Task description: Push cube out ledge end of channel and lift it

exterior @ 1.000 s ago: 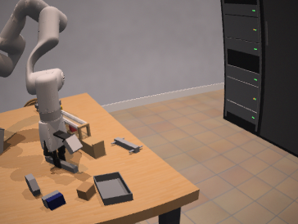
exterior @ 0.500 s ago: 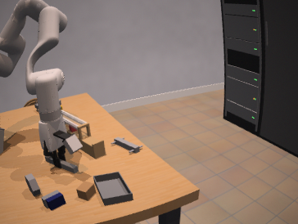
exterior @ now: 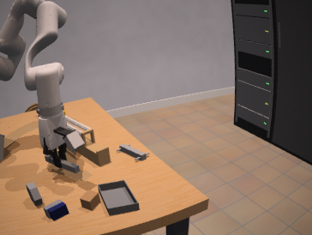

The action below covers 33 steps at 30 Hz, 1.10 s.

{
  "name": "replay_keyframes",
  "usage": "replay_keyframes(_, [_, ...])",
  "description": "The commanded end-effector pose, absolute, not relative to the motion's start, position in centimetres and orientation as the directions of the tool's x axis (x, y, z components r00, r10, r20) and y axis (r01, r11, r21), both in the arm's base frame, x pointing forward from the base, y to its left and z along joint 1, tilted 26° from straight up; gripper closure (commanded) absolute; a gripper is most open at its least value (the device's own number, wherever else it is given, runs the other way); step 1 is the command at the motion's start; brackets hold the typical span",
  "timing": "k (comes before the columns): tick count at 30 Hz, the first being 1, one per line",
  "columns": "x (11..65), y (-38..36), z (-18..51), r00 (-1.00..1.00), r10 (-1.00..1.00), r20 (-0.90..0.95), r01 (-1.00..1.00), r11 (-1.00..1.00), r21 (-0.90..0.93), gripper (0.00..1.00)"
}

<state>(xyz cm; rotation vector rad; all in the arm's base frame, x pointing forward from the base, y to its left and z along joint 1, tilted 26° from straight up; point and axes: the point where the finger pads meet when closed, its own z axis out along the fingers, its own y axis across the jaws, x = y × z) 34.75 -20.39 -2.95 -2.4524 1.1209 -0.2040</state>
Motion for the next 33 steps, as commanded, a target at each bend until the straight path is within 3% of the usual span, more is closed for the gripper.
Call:
replay_keyframes(1, [32.9,-22.5,3.0,0.662,-0.748,-0.046,-0.684,-0.579,-0.444,1.00])
replay_keyframes(26, [32.2,-21.8,5.1,0.656,-0.753,-0.050,-0.690,-0.572,-0.443,1.00])
replay_keyframes(33, [31.1,-15.0,7.2,0.623,-0.779,-0.070,-0.720,-0.537,-0.440,1.00])
